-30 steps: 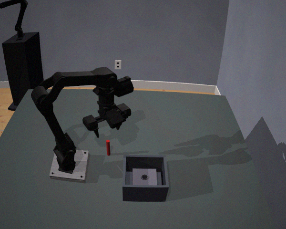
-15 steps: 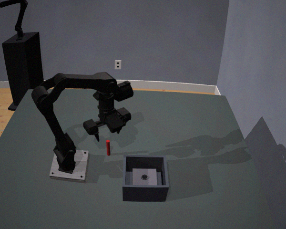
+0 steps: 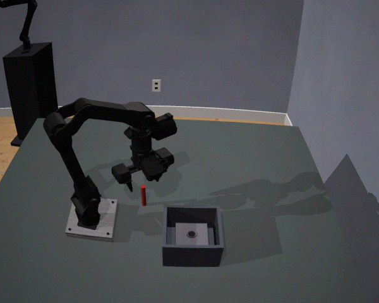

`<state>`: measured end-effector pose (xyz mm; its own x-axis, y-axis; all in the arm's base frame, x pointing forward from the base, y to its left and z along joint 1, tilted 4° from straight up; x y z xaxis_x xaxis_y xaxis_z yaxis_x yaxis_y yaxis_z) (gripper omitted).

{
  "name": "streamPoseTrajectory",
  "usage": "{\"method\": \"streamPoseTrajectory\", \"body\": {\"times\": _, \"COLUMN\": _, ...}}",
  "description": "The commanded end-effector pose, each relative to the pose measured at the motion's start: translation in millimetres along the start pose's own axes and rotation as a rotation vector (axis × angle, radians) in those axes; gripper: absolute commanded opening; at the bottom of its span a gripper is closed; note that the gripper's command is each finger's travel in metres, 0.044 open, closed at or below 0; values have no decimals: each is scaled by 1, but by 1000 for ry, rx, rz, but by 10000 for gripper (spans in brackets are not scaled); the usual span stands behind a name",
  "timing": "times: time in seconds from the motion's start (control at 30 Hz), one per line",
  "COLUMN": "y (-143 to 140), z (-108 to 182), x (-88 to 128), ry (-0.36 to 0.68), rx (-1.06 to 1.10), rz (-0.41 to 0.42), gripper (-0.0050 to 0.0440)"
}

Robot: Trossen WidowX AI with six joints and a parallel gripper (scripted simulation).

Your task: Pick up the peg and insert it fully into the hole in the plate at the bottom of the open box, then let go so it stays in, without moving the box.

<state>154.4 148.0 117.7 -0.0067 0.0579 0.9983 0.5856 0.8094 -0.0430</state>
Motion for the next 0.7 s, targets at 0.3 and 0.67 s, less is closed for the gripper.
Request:
{"method": "streamPoseTrajectory", "body": {"times": 0.3, "y": -2, "z": 1, "x": -24, "ry": 4, "rx": 5, "rz": 15, "gripper": 440}}
{"method": "streamPoseTrajectory", "body": {"times": 0.67, "y": -4, "z": 1, "x": -39, "ry": 4, "rx": 4, "rz": 15, "gripper": 440}}
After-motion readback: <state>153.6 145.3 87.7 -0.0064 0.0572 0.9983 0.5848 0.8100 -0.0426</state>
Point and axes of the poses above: the point midway between the two fingers, 35 mm back from their tips, its own x axis back along the fingers, its own y axis across the jaws, z = x × y, the point moved 4 cm from there along x, back along the fingers, and after that the axes turned 12 degrees about x, right-handed, at the moved point
